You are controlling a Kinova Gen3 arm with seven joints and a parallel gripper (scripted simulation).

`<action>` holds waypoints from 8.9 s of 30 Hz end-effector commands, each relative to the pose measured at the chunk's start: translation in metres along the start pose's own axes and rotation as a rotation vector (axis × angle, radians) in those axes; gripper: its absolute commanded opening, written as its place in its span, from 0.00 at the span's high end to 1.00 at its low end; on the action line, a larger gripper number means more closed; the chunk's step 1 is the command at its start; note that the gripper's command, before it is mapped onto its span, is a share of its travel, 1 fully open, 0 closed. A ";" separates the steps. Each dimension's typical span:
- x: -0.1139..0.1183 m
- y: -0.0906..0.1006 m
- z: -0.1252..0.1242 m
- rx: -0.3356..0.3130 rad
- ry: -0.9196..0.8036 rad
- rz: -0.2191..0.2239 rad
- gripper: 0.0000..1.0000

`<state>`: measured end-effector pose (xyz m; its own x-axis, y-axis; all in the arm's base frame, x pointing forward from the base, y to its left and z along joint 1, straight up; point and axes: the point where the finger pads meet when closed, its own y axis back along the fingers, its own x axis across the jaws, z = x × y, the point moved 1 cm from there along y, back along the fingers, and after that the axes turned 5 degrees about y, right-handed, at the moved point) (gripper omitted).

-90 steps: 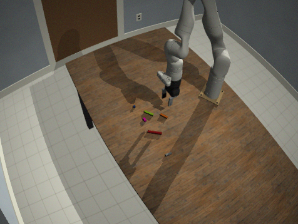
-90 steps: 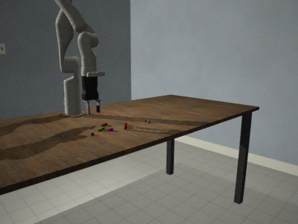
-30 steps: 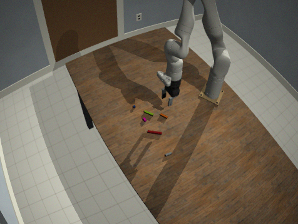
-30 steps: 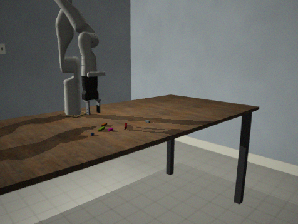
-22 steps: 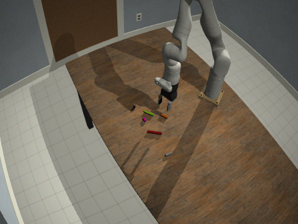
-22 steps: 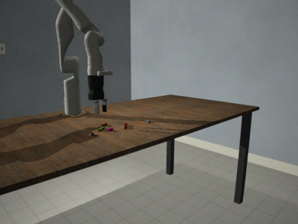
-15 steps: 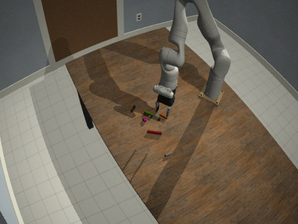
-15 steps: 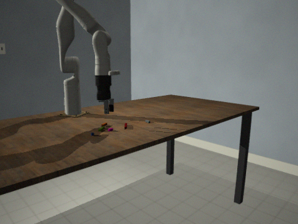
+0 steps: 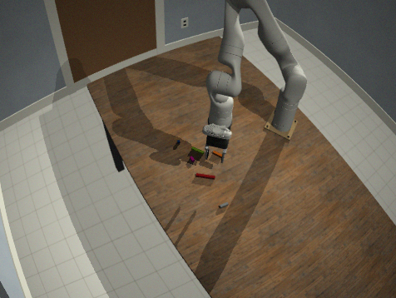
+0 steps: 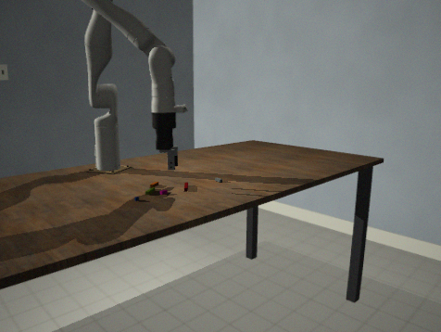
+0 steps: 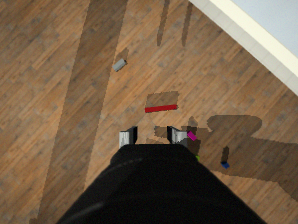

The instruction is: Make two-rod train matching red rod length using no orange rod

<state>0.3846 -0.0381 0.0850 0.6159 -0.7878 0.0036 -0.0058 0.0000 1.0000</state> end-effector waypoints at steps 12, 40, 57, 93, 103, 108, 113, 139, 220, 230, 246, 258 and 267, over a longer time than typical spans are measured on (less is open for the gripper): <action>0.000 0.000 0.000 -0.006 0.020 0.000 0.00; 0.000 0.000 0.000 -0.006 0.020 0.000 0.00; 0.000 0.000 0.000 -0.006 0.020 0.000 0.00; 0.000 0.000 -0.001 -0.005 0.021 0.001 0.00; 0.007 0.000 -0.001 -0.006 0.107 0.000 0.00; 0.018 0.001 0.000 -0.007 0.213 0.000 0.00; 0.034 0.002 0.003 -0.007 0.354 -0.001 0.00; 0.087 0.007 0.024 -0.006 0.753 -0.001 0.00; 0.086 -0.035 0.026 -0.008 0.759 -0.004 0.46; 0.086 -0.042 0.025 -0.007 0.758 -0.004 0.46; 0.087 -0.045 0.025 -0.007 0.758 -0.003 0.46; 0.087 -0.045 0.025 -0.007 0.758 -0.003 0.46; 0.087 -0.045 0.025 -0.007 0.758 -0.003 0.46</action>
<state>0.4178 -0.1217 0.0417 0.9894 -0.1452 -0.0036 0.0041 0.0030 1.0000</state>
